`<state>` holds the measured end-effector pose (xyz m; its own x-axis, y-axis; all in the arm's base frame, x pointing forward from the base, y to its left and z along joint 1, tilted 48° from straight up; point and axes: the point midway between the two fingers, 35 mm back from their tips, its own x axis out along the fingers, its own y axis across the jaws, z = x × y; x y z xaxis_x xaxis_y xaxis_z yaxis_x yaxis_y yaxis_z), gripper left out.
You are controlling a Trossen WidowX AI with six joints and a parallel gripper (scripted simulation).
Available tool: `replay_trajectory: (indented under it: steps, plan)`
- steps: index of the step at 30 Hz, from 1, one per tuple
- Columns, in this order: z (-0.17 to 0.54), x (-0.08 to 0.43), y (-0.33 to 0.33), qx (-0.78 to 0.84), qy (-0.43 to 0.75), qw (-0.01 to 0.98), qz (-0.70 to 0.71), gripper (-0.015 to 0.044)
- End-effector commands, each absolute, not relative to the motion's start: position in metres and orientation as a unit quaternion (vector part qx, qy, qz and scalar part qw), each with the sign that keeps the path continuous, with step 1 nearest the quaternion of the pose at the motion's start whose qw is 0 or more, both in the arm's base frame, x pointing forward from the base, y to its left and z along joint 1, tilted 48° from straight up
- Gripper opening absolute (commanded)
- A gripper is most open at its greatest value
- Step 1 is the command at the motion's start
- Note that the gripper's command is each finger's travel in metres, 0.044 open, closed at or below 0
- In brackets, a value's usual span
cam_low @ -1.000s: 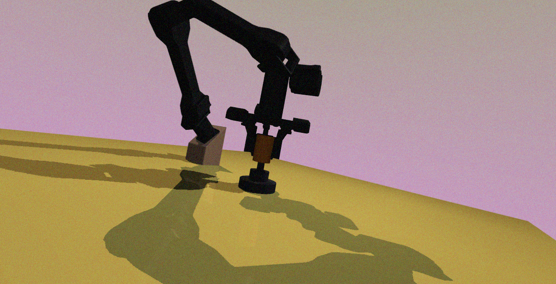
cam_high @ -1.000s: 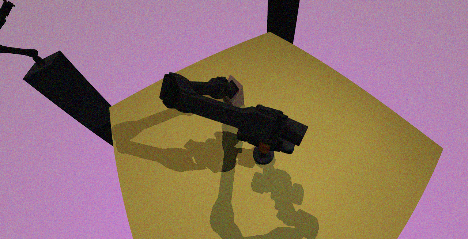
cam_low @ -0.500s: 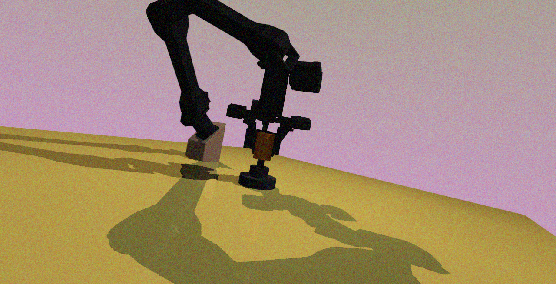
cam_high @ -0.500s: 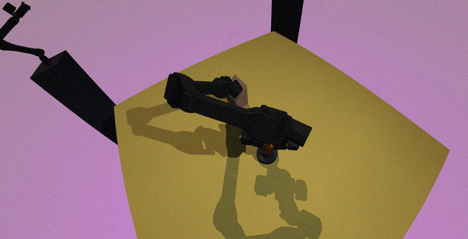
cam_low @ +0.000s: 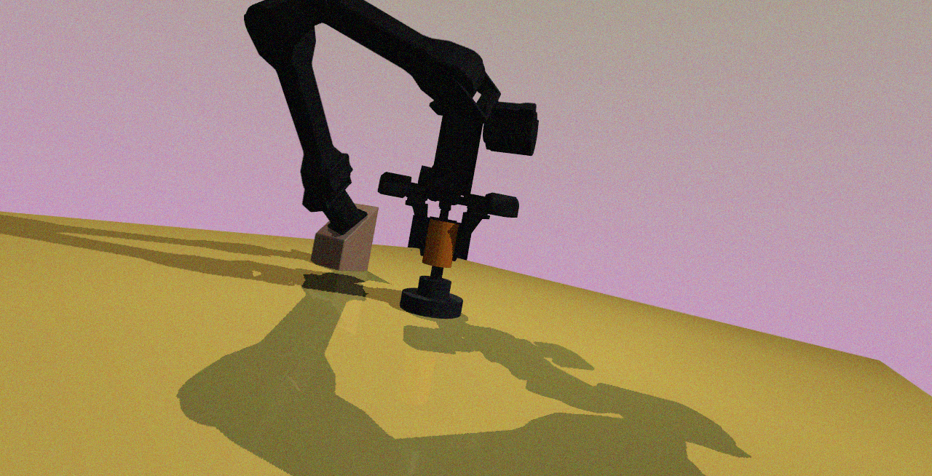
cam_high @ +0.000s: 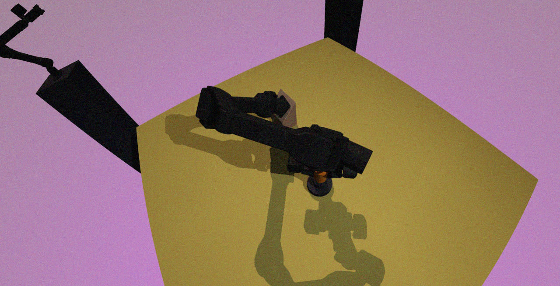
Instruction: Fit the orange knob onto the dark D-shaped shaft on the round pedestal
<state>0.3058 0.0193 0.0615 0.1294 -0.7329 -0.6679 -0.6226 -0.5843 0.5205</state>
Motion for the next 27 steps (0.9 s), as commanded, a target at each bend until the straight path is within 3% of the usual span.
replay_trajectory:
  steps: [1, 8, 27]
  plan:
    - [0.0638, 0.3064, 0.0214, 0.75, -0.445, 0.065, -0.484, 0.0]
    - [0.0622, 0.3099, 0.0209, 0.741, -0.399, 0.133, -0.523, 0.0]
    - [0.0621, 0.3074, 0.0203, 0.741, -0.399, 0.133, -0.523, 0.0]
